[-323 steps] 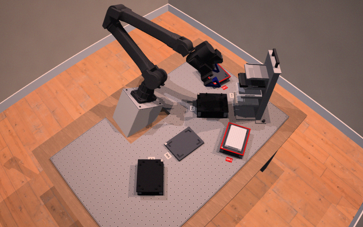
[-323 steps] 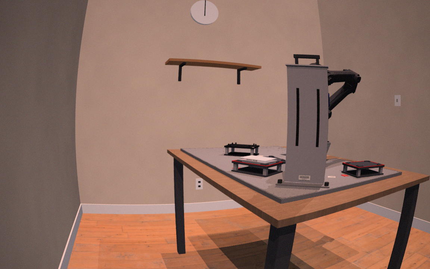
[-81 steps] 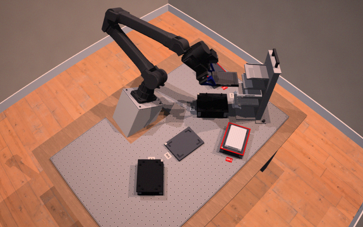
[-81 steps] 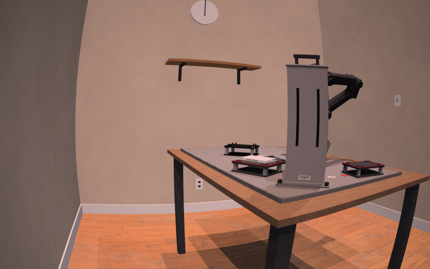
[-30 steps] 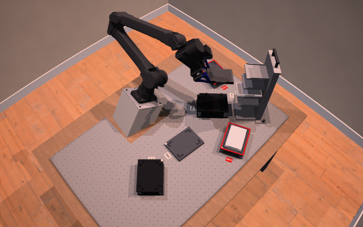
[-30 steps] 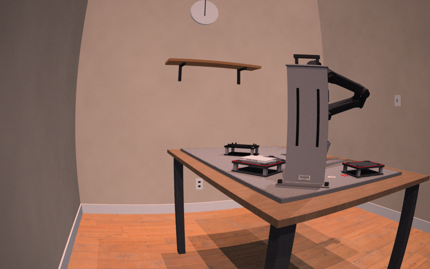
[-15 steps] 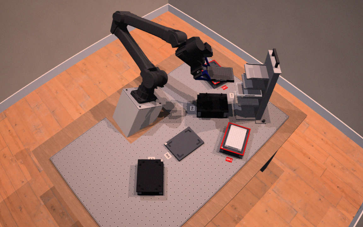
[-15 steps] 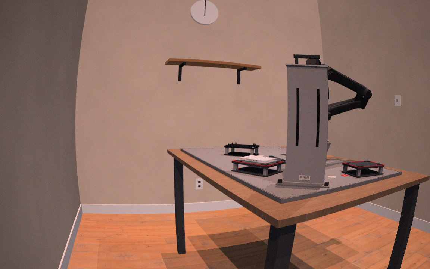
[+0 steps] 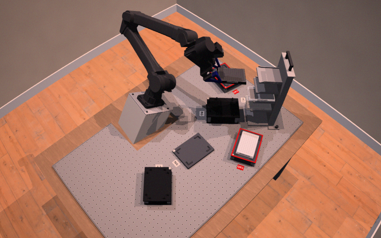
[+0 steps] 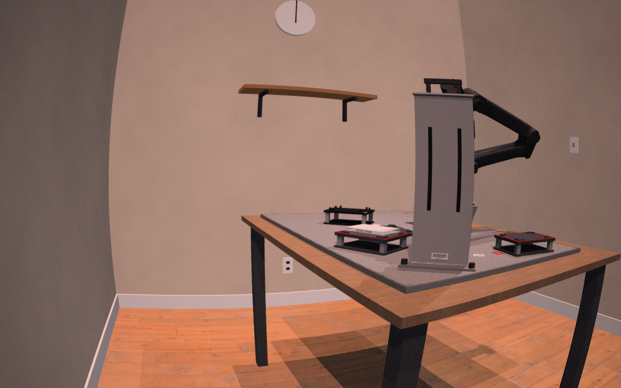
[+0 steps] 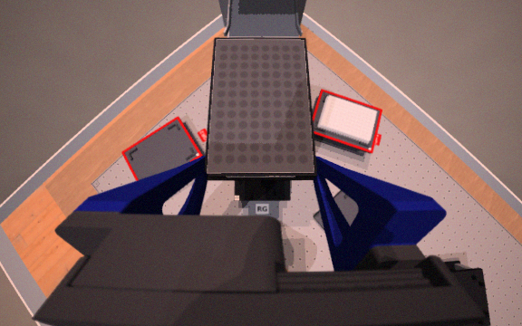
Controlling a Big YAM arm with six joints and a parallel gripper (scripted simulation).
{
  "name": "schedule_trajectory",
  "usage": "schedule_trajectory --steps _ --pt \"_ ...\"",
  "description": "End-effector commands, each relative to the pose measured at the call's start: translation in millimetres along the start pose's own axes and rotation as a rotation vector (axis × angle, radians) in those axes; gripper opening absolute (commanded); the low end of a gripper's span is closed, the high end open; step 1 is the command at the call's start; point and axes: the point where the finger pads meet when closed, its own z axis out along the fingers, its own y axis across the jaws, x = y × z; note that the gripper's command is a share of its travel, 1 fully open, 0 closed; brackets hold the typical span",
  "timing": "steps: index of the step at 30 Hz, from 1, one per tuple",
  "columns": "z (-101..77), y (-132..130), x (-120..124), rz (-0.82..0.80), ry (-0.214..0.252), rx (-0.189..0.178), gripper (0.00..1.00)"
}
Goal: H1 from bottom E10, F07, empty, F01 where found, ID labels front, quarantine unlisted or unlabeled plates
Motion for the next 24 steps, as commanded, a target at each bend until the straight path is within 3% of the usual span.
schedule_trajectory --steps 1,24 --pt "-13.5 4 -28 -0.05 -0.032 0.016 0.86" --pt "-28.1 3 -41 -0.05 -0.027 0.017 0.86"
